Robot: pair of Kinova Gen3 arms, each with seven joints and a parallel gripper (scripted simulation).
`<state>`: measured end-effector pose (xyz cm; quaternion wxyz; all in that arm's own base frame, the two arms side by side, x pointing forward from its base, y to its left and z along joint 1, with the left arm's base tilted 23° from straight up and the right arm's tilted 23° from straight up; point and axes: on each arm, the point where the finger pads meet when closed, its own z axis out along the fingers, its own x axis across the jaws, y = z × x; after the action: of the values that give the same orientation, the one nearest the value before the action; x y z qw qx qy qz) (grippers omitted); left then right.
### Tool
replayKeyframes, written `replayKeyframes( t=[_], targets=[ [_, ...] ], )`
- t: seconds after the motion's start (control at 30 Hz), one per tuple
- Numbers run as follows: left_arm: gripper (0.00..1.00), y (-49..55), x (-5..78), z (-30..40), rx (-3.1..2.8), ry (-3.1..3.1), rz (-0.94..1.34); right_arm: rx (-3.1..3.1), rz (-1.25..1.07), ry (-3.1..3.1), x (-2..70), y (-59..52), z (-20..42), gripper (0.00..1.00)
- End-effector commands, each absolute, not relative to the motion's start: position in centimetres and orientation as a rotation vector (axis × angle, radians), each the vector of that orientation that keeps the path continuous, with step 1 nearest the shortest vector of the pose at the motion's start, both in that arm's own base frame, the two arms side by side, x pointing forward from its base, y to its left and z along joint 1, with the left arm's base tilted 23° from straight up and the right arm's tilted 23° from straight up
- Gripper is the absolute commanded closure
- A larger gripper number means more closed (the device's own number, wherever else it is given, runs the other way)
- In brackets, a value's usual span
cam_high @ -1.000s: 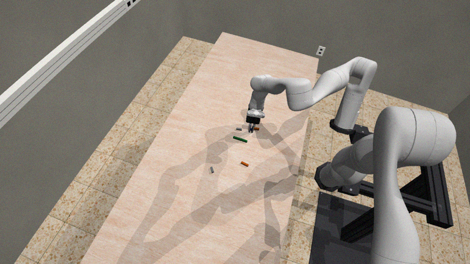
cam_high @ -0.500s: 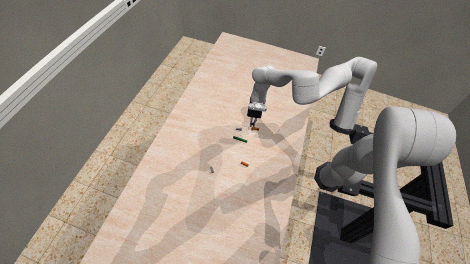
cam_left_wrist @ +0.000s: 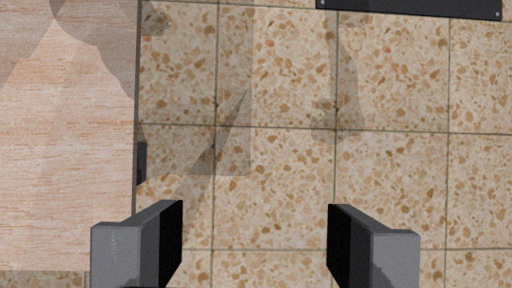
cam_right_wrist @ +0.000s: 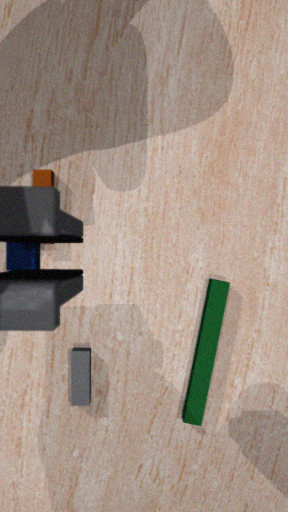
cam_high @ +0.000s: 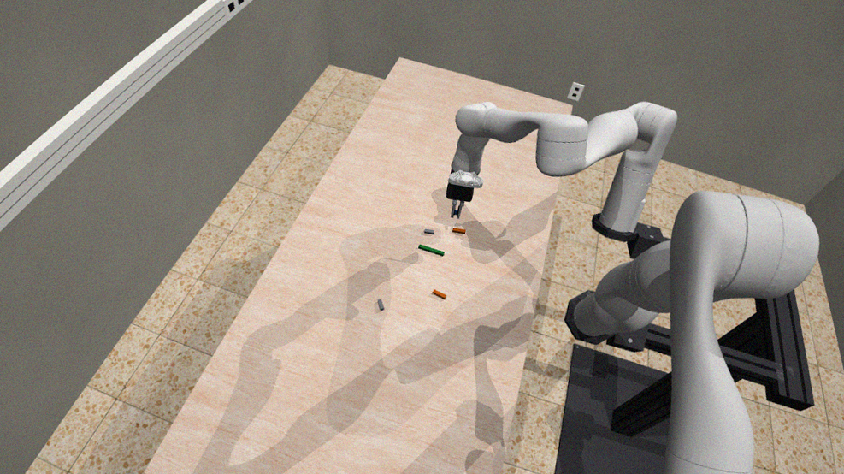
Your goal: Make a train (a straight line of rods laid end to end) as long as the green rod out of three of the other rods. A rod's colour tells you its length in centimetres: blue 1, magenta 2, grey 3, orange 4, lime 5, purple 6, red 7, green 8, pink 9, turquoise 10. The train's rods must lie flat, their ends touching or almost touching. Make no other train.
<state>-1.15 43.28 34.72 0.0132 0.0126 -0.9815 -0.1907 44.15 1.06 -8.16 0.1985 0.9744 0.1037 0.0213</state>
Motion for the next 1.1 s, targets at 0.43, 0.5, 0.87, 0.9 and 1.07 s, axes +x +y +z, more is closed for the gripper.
replayKeyframes(
  t=[0.43, 0.5, 0.87, 0.9, 1.07],
  targets=[
    [0.00, 43.3, -1.2, 34.8, 0.040, -3.057, -0.597, 2.731, 0.065, 0.299, 45.3, 1.7, -8.3, 0.76],
    [0.00, 43.3, -1.2, 34.8, 0.040, -3.057, -0.597, 2.734, 0.066, 0.304, 45.9, 2.0, -8.4, 0.76],
    [0.00, 43.3, -1.2, 34.8, 0.040, -3.057, -0.597, 2.759, 0.073, 0.359, 52.4, 6.1, -9.7, 0.76],
    [0.00, 43.3, -1.2, 34.8, 0.040, -3.057, -0.597, 2.761, 0.073, 0.365, 53.0, 6.5, -9.8, 0.76],
    [0.00, 43.3, -1.2, 34.8, 0.040, -3.057, -0.597, 2.766, 0.070, 0.386, 55.0, 8.1, -10.3, 0.76]
  ],
)
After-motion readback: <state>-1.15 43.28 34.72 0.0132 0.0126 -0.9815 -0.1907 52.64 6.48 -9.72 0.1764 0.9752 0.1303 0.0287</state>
